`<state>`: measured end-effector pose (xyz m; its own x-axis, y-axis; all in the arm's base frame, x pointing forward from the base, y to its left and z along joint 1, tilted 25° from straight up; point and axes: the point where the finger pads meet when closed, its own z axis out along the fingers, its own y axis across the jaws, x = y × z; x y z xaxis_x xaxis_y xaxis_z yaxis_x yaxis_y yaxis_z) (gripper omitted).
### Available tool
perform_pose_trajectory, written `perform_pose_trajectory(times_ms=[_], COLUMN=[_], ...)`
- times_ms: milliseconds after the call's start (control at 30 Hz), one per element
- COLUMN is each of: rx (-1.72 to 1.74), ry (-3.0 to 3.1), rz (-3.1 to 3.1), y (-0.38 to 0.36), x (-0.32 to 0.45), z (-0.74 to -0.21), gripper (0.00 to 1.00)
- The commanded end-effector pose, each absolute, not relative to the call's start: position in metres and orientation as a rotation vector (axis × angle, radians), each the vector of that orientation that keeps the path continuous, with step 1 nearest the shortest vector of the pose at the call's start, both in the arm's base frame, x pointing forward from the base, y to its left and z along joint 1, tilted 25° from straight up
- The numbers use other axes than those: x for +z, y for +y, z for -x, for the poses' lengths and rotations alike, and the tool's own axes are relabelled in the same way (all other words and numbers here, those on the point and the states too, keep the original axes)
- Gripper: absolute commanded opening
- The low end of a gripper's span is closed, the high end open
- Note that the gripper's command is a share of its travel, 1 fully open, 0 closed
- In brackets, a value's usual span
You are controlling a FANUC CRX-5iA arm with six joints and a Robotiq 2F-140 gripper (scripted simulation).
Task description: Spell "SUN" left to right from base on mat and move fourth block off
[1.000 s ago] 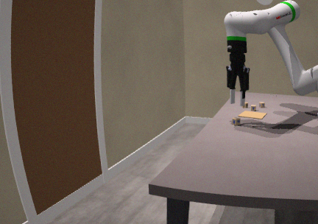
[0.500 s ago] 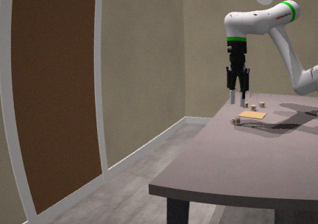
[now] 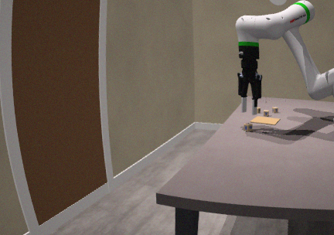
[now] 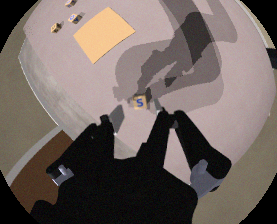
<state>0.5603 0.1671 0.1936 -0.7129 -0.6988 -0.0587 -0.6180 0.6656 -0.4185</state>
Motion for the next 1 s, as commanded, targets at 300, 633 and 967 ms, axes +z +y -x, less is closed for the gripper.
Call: perform_pose_trajectory(times_ms=[300,633,967], rx=[-0.552,-0.552,-0.552], ry=[2.666,2.666,2.666], rz=[1.069,1.069,1.069], y=[0.163,0.16,0.158], x=[0.179,0.167,0.163], z=[-0.566,-0.571,-0.573], gripper=[0.4,0.4,0.4])
